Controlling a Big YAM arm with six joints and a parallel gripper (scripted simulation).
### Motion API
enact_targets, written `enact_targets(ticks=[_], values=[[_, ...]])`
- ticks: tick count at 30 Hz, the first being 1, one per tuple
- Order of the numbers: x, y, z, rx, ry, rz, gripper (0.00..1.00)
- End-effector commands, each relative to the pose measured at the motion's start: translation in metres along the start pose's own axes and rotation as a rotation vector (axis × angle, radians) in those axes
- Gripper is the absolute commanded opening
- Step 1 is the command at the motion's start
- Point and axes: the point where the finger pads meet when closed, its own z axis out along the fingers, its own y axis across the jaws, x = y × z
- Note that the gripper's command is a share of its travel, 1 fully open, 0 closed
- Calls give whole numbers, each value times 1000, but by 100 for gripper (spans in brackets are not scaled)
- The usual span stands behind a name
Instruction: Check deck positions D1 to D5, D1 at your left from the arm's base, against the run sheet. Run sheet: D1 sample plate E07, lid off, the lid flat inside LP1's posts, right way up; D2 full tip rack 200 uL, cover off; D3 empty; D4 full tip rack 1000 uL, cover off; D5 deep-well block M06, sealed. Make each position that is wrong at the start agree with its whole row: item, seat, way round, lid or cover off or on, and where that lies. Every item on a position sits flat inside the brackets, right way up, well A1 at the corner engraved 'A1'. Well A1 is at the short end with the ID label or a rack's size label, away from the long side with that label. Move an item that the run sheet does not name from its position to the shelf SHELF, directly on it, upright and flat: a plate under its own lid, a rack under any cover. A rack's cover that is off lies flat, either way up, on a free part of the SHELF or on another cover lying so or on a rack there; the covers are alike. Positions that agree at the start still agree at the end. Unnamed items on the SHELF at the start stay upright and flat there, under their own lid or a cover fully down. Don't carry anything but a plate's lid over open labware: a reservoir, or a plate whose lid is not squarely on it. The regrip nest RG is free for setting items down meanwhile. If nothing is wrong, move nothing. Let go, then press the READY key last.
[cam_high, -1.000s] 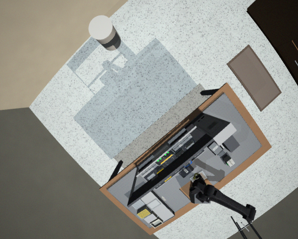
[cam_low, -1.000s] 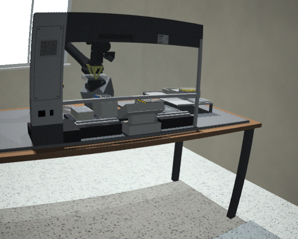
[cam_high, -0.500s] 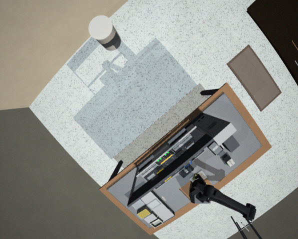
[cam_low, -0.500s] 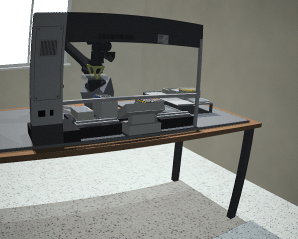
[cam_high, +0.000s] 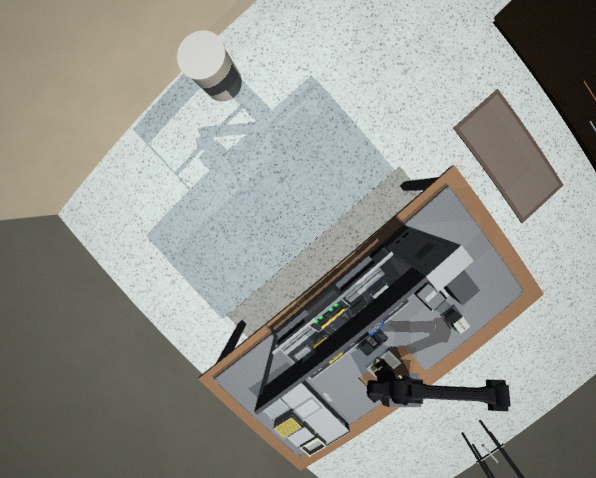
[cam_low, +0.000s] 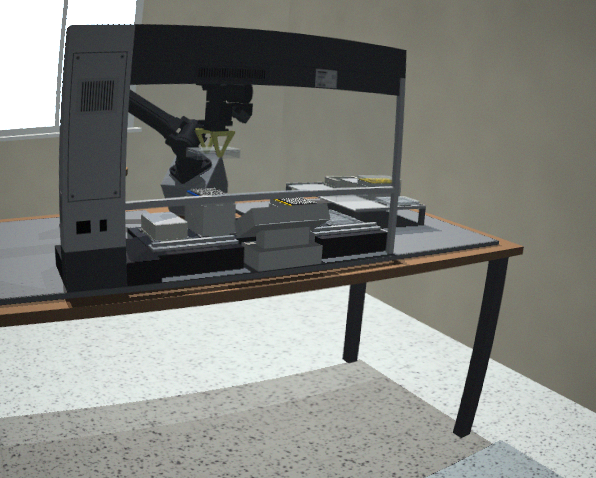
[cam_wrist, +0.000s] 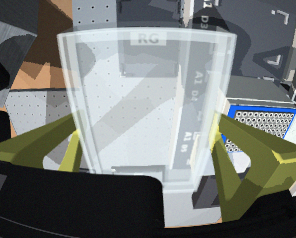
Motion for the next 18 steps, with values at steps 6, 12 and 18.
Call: enact_targets(ticks=[6,12,18], values=[[-34,-15,-12,29,-34,98,0],[-68,-19,-17,30,-49,105,0],[-100,-20,-17,28,-51,104,0]])
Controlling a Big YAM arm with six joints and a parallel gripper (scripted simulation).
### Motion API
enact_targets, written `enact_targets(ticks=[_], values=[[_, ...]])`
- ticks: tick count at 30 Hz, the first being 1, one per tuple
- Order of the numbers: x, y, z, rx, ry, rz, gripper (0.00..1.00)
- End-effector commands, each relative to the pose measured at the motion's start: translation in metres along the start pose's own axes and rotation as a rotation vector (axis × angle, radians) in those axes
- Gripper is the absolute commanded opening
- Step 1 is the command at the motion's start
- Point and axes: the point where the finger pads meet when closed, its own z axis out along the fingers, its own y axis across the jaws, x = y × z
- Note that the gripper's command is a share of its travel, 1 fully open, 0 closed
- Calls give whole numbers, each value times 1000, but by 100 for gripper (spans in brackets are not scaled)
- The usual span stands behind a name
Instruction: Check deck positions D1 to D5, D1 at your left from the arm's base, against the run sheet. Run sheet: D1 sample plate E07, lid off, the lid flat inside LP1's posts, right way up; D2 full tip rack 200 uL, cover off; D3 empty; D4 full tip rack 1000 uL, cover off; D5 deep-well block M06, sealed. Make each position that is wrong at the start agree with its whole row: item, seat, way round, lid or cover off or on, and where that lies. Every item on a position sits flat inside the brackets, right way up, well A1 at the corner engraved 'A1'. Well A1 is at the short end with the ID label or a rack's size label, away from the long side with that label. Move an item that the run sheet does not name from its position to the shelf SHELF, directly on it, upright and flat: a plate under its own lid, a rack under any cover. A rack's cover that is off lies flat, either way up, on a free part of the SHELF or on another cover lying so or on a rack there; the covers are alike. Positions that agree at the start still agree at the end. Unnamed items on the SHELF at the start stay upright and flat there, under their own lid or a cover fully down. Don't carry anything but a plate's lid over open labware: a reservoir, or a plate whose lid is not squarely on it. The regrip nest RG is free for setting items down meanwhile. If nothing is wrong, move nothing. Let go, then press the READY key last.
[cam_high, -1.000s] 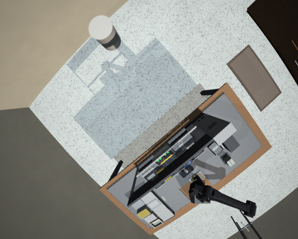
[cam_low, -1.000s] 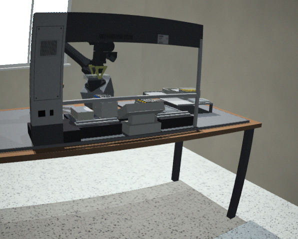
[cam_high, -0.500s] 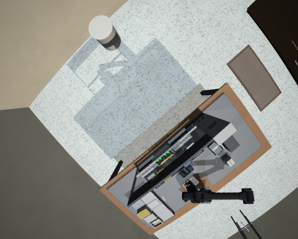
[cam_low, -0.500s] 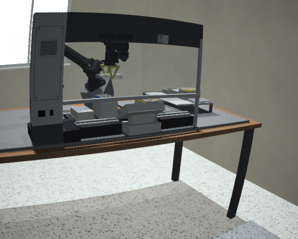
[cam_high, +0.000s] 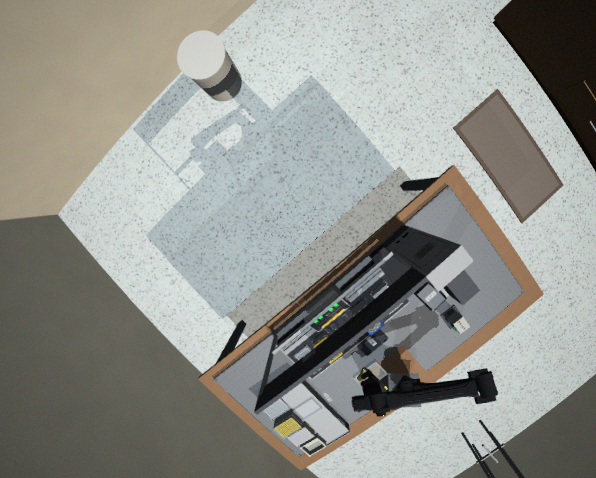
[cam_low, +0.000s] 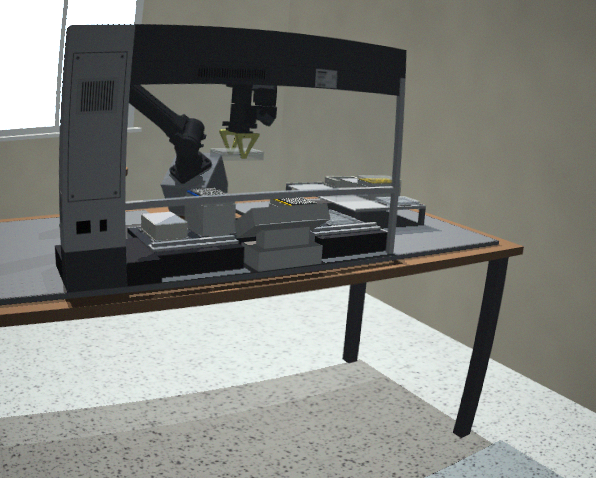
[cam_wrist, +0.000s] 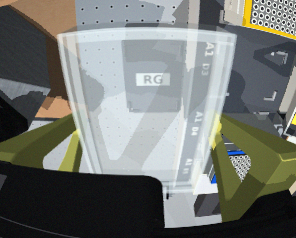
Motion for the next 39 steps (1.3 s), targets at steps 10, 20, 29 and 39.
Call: enact_targets(ticks=[10,20,29,39], values=[[-66,-22,-26,36,-71,77,0],[-118,-21,-27,34,-73,75,0],[-155,-20,-28,32,-75,74,0],[-196,-19,-29,31,-76,72,0]])
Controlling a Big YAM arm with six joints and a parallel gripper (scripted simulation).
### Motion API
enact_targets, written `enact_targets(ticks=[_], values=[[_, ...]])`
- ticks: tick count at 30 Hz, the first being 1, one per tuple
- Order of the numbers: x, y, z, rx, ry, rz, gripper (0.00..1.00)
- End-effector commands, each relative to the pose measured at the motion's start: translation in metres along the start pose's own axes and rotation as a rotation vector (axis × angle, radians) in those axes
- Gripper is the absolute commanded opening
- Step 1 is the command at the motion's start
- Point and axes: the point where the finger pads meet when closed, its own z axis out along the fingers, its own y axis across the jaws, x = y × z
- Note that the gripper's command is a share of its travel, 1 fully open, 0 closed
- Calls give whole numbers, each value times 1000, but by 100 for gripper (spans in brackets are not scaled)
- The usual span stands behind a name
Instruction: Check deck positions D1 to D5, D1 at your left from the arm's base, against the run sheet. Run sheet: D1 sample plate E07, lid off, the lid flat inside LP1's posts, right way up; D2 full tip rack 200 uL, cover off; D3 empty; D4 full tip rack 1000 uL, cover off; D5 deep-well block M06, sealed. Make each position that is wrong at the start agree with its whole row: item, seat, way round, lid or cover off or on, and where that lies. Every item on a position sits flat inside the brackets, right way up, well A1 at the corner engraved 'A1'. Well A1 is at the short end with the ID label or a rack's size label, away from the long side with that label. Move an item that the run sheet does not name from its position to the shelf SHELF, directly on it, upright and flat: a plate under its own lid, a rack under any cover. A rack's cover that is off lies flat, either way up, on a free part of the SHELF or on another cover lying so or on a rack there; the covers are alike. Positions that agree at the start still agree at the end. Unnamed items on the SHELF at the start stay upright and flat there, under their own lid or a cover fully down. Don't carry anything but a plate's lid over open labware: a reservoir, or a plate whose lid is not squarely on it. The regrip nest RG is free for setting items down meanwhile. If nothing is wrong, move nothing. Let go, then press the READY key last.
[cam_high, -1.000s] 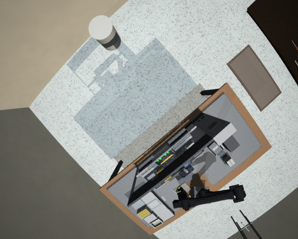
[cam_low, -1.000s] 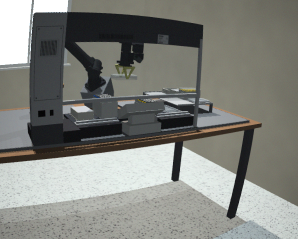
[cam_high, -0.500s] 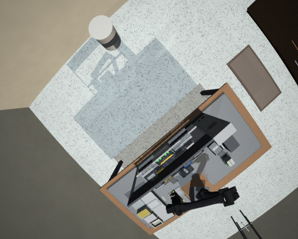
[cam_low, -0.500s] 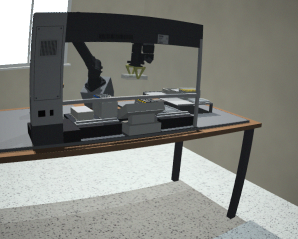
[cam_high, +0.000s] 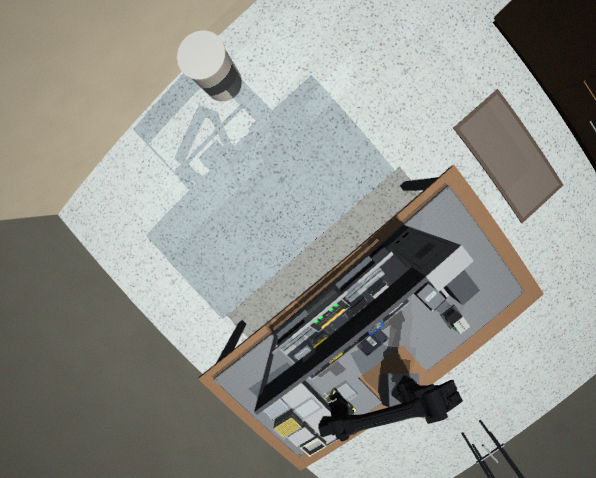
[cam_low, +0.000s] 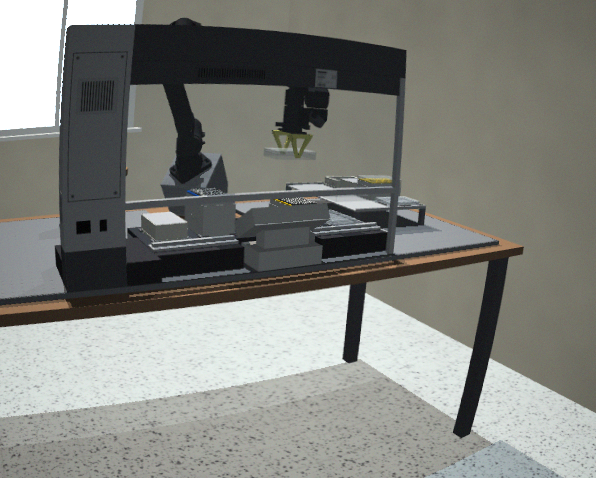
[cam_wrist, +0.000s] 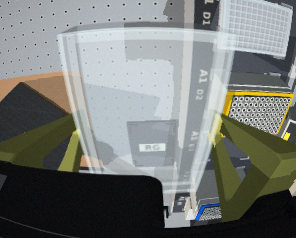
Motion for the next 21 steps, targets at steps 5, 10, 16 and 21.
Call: enact_targets(ticks=[5,10,16,21], values=[[-51,-12,-29,26,-80,41,0],[-75,-10,-29,24,-77,37,0],[-100,-9,-30,23,-75,35,0],[-118,-7,-31,21,-66,28,0]])
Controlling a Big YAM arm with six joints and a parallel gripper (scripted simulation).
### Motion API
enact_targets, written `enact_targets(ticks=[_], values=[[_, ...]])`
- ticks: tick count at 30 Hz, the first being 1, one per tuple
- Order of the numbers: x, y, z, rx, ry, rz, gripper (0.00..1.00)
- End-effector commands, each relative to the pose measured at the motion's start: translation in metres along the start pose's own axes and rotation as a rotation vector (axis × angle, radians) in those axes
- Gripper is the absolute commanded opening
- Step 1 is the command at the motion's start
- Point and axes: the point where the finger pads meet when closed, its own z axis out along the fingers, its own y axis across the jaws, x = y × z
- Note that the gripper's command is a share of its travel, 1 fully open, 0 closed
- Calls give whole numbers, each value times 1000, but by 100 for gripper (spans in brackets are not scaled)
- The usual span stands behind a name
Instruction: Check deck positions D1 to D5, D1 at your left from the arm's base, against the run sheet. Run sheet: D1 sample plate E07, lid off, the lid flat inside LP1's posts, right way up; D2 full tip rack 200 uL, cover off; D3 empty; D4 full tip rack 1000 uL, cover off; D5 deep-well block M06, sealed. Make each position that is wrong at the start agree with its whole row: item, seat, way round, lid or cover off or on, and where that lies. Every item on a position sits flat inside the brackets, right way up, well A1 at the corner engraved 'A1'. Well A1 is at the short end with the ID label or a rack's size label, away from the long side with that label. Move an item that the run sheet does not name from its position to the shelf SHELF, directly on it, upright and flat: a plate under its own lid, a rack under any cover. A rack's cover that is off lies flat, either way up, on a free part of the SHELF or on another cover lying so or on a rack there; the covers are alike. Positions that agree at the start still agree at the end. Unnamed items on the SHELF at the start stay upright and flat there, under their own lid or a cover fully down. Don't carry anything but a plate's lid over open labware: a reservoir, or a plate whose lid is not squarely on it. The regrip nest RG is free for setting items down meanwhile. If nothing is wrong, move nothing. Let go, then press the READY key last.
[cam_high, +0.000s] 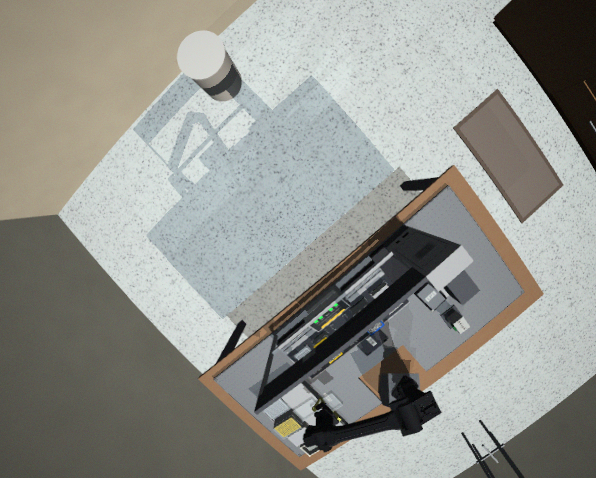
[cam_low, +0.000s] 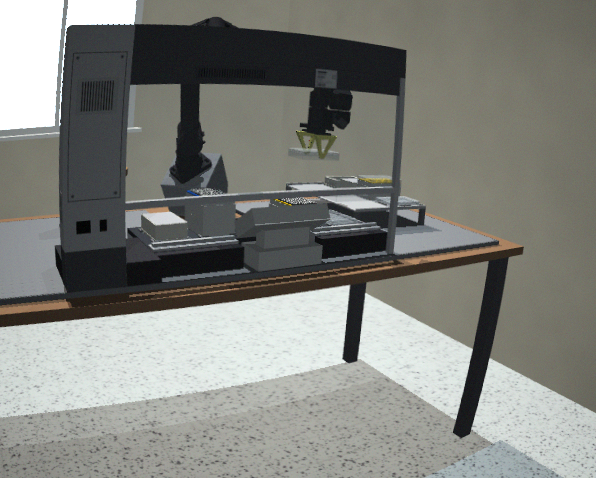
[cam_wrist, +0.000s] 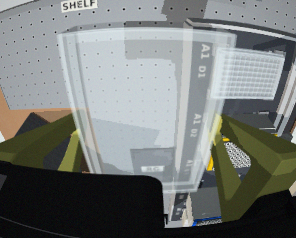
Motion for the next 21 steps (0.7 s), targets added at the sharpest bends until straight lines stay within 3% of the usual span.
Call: enact_targets(ticks=[1,3,4,9,11,21], values=[[-38,-8,-31,22,-71,23,0],[-39,-8,-31,24,-76,26,0],[-36,-15,-43,29,-103,44,0],[-36,-15,-43,30,-103,39,0],[-39,-9,-32,26,-78,22,0],[-37,-13,-39,29,-95,33,0]])
